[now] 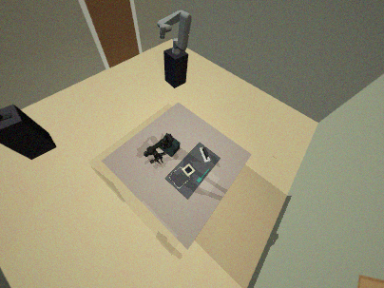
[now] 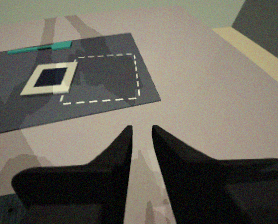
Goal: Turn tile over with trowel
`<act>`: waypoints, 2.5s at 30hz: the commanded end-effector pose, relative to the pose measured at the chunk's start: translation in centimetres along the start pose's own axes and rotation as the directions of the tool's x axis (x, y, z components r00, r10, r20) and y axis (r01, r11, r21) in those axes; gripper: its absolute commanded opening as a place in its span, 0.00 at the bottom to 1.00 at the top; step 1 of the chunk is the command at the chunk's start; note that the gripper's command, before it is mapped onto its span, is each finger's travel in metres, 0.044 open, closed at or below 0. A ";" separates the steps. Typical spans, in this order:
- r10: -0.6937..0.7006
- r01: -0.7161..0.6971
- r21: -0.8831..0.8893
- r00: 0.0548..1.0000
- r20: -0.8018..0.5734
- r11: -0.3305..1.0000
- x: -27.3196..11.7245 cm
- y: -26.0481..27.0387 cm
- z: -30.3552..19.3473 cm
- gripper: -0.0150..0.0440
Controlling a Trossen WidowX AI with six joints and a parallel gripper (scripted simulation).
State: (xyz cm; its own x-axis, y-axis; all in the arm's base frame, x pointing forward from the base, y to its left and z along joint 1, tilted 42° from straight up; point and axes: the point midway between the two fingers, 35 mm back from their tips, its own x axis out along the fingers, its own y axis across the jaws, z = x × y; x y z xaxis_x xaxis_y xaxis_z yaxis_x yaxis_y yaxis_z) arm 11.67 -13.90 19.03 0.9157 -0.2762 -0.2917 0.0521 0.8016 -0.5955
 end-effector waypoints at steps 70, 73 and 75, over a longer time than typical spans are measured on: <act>0.654 -0.463 0.620 0.749 -0.110 0.634 7.9 0.5 1.6 0.71; 0.705 -0.472 0.655 0.696 -0.134 0.590 9.3 1.0 2.1 0.71; 0.736 -0.473 0.676 0.660 -0.152 0.564 10.2 1.5 2.4 0.71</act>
State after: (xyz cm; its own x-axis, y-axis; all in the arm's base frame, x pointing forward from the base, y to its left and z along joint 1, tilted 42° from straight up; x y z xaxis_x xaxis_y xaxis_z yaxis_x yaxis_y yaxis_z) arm 20.59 -14.57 17.59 0.6451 0.2857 -0.7086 -0.1506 0.9568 0.2486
